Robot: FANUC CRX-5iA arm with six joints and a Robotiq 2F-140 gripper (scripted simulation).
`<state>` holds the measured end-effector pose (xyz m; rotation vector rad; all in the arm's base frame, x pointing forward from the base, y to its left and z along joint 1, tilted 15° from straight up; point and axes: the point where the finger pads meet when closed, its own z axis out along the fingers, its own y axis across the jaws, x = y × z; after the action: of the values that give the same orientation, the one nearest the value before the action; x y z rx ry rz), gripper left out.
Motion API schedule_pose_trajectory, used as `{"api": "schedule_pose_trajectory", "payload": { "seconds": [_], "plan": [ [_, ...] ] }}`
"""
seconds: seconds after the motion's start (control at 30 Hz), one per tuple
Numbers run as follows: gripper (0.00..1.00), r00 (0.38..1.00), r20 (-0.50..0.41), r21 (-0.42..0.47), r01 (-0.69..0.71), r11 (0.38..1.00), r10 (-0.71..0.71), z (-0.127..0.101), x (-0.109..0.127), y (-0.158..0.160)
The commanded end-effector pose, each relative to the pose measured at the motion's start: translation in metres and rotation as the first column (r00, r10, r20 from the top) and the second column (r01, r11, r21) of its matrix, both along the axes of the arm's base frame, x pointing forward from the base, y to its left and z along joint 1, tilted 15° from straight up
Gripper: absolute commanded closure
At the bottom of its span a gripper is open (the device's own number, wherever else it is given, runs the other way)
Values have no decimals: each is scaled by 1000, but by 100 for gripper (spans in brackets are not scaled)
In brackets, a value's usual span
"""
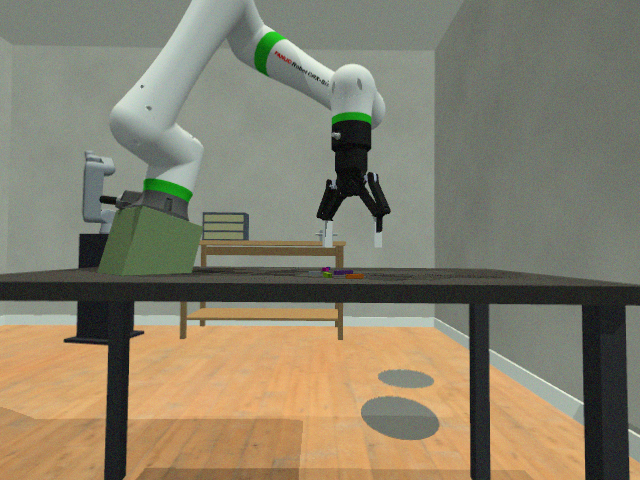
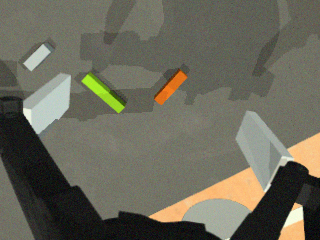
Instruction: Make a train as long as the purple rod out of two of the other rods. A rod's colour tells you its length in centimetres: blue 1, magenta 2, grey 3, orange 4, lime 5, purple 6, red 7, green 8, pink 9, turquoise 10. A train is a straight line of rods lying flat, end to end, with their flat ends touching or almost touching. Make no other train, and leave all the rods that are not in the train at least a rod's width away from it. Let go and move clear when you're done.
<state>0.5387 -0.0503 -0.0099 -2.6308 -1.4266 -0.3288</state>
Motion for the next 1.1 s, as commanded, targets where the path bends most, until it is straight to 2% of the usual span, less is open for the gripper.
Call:
{"api": "schedule_pose_trajectory", "payload": {
  "seconds": [0.0, 0.87, 0.93, 1.07],
  "plan": [
    [0, 1000, 0, 0, 0, 1000, 0, 0, 0, 0],
    [0, 1000, 1, 0, -1, 1000, 1, 0, 0, 0],
    [0, 999, 7, -6, -36, 999, 36, 2, 0, 8],
    [0, 976, 37, -39, -214, 976, 216, 11, -2, 46]
  ]
}}
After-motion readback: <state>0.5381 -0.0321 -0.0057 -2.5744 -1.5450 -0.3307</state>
